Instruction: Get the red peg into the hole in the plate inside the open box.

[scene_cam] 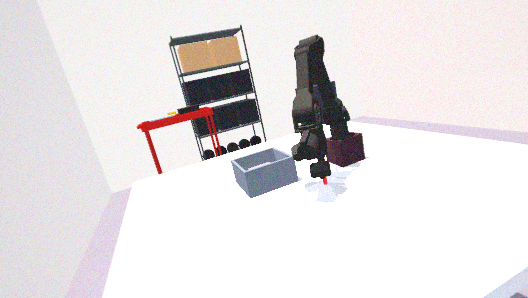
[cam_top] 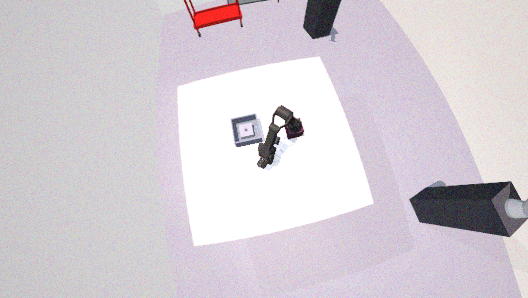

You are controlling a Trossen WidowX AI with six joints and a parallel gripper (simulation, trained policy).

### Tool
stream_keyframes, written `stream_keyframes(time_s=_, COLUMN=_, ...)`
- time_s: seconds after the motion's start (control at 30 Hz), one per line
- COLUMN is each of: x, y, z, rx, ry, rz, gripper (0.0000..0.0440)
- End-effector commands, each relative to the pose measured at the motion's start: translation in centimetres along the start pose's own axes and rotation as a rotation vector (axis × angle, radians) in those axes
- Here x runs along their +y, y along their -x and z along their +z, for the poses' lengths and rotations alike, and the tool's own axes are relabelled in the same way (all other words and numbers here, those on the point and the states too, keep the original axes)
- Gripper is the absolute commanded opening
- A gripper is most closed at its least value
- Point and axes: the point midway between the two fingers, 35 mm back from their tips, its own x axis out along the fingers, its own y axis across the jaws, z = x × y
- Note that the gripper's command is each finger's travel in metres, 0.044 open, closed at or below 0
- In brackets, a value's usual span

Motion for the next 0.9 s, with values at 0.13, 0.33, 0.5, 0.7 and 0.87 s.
stream_keyframes(time_s=0.13, x=-0.6, y=-2.0, z=-0.7, rx=0.016, ry=0.009, rz=-0.041, gripper=0.0114)
stream_keyframes(time_s=0.33, x=-1.5, y=-2.5, z=-0.9, rx=0.018, ry=0.035, rz=-0.08, gripper=0.0)
stream_keyframes(time_s=0.5, x=-1.8, y=-1.0, z=0.1, rx=-0.022, ry=0.036, rz=-0.074, gripper=0.0)
stream_keyframes(time_s=0.7, x=-2.7, y=0.9, z=1.1, rx=-0.05, ry=0.029, rz=-0.073, gripper=0.0)
stream_keyframes(time_s=0.87, x=-3.6, y=2.5, z=1.9, rx=-0.07, ry=0.026, rz=-0.077, gripper=0.0)
